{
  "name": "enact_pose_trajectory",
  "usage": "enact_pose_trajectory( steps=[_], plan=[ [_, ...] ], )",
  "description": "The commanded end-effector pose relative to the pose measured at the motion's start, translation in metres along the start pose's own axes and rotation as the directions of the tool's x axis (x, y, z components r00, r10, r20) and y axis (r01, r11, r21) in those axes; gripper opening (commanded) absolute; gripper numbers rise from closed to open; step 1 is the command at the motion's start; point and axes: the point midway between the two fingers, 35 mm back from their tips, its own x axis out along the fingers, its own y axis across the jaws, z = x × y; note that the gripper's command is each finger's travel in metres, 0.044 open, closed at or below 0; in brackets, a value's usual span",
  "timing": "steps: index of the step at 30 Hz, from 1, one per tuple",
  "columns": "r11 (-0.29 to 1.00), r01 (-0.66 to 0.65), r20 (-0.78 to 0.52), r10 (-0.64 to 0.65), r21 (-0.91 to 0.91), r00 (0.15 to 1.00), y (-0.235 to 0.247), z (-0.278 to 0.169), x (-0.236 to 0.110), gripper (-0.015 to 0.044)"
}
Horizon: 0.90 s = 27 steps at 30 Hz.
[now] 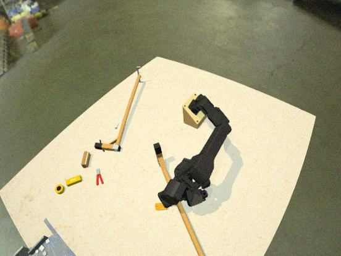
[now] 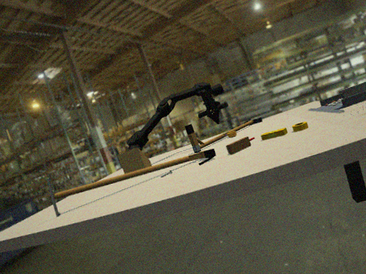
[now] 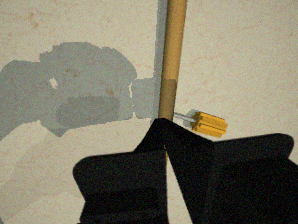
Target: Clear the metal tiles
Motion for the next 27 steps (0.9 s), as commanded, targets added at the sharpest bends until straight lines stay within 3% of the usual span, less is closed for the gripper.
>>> enact_pose_trajectory(
  steps=[1, 19, 27],
  plan=[
    [0.996, 0.013, 0.026, -0.015, 0.092, 1.000, 0.005, 0.002, -0.016, 0.0000],
    [0.854, -0.005, 0.122, -0.069, 0.521, 0.990, 0.031, 0.002, -0.073, 0.0000],
    [0.845, -0.007, 0.124, -0.071, 0.535, 0.990, 0.031, 0.003, -0.071, 0.0000]
  ],
)
